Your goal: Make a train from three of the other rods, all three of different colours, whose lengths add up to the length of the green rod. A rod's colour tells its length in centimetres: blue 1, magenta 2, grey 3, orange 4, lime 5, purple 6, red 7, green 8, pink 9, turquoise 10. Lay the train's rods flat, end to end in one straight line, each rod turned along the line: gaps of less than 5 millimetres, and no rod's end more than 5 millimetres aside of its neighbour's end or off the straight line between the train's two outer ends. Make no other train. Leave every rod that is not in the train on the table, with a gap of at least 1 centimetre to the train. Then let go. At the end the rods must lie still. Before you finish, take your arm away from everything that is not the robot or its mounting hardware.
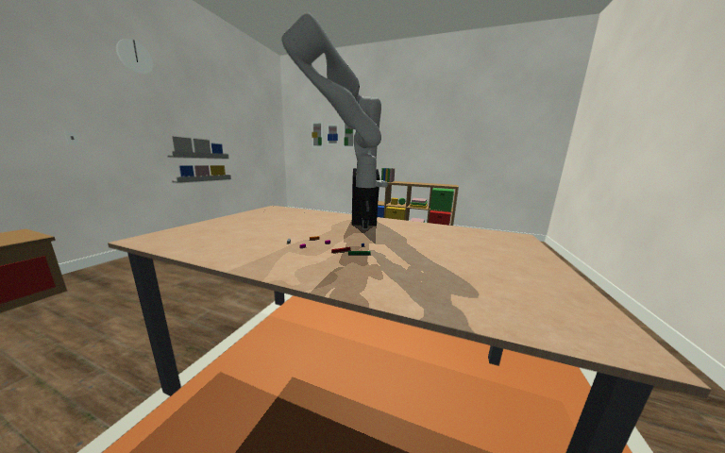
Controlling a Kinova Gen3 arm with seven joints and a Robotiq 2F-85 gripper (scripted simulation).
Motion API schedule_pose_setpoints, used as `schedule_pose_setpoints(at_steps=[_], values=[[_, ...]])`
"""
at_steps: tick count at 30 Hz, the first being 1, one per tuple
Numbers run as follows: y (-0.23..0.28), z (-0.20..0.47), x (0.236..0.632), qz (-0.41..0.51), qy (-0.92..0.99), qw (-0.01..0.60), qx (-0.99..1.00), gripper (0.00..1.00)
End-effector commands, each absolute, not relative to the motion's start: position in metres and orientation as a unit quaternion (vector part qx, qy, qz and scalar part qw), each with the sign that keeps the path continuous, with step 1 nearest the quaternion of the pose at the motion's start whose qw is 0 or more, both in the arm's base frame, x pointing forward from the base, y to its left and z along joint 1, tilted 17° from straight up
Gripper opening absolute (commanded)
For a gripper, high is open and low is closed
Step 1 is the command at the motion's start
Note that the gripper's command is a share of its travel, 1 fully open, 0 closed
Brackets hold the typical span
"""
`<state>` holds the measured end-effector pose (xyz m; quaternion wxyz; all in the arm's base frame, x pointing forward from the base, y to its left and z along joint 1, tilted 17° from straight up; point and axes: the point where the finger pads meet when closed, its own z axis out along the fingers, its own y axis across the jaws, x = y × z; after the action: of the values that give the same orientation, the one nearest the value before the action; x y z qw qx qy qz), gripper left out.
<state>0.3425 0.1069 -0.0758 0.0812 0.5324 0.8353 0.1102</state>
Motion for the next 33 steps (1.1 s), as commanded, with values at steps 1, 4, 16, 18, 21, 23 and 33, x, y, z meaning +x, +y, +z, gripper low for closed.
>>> schedule_pose_setpoints(at_steps=[1,4,16,18,21,23,33], values=[[0.1035,-0.0591,0.3484,0.115,0.835,0.092,0.531,0.24],[0.1030,-0.0540,0.3469,0.115,0.835,0.092,0.531,0.24],[0.1028,-0.0525,0.3465,0.115,0.835,0.092,0.531,1.00],[0.1028,-0.0525,0.3465,0.115,0.835,0.092,0.531,1.00],[0.1028,-0.0525,0.3465,0.115,0.835,0.092,0.531,1.00],[0.1028,-0.0525,0.3465,0.115,0.835,0.092,0.531,1.00],[0.1028,-0.0525,0.3467,0.115,0.835,0.092,0.530,1.00]])
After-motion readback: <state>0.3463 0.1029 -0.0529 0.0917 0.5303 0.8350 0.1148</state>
